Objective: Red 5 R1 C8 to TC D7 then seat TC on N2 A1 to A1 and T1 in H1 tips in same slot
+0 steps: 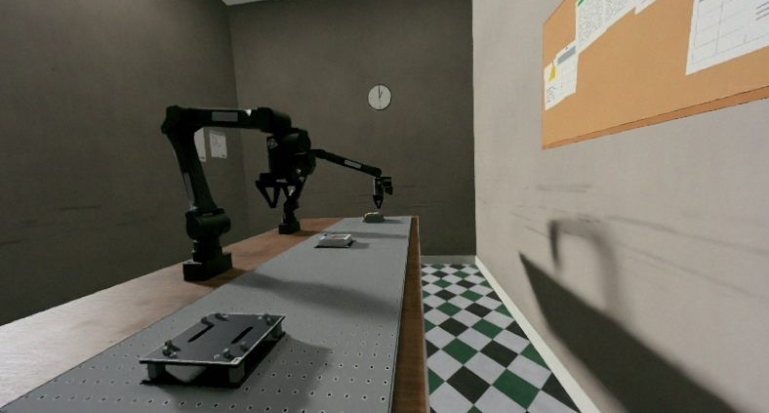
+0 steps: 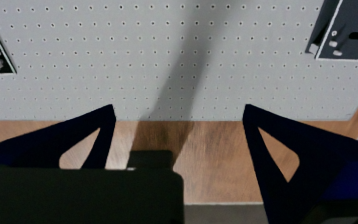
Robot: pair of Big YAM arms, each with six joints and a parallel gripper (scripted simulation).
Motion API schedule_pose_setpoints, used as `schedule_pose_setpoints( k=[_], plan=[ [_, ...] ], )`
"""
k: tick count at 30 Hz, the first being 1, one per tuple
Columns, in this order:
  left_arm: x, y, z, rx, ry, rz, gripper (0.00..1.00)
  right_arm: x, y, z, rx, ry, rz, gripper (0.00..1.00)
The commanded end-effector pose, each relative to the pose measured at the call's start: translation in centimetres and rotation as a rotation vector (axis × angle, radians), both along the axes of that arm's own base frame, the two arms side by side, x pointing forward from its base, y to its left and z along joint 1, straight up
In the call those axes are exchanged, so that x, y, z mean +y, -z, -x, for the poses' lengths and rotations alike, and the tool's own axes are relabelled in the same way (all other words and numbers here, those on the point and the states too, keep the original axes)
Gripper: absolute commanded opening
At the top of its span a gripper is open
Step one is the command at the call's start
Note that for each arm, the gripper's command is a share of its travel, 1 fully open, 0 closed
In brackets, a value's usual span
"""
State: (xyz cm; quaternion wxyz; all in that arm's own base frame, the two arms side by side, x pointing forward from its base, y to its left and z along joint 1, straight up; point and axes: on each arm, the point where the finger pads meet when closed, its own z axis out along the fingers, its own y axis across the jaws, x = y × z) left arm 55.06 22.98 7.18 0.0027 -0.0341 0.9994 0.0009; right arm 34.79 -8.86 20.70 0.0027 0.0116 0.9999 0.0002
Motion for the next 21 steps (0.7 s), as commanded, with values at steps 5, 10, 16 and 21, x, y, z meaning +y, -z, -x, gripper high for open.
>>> schedule_pose_setpoints(
  k=[5,10,16,21],
  plan=[
    [-0.4,1.4,-0.7,0.003,0.012,0.001,0.24,-0.3,-1.1,-0.9,-0.029,0.002,0.009,1.0],
    [-0.3,-0.6,-0.9,-0.023,0.012,-0.01,0.24,-0.3,-1.1,-0.9,-0.029,0.002,0.009,1.0],
    [-0.4,-0.1,-0.7,-0.011,0.012,-0.005,0.24,-0.3,-1.1,-0.9,-0.029,0.002,0.009,1.0],
    [-0.4,-0.3,-0.6,-0.011,0.012,-0.005,0.24,-0.3,-1.1,-0.9,-0.029,0.002,0.009,1.0]
  ],
)
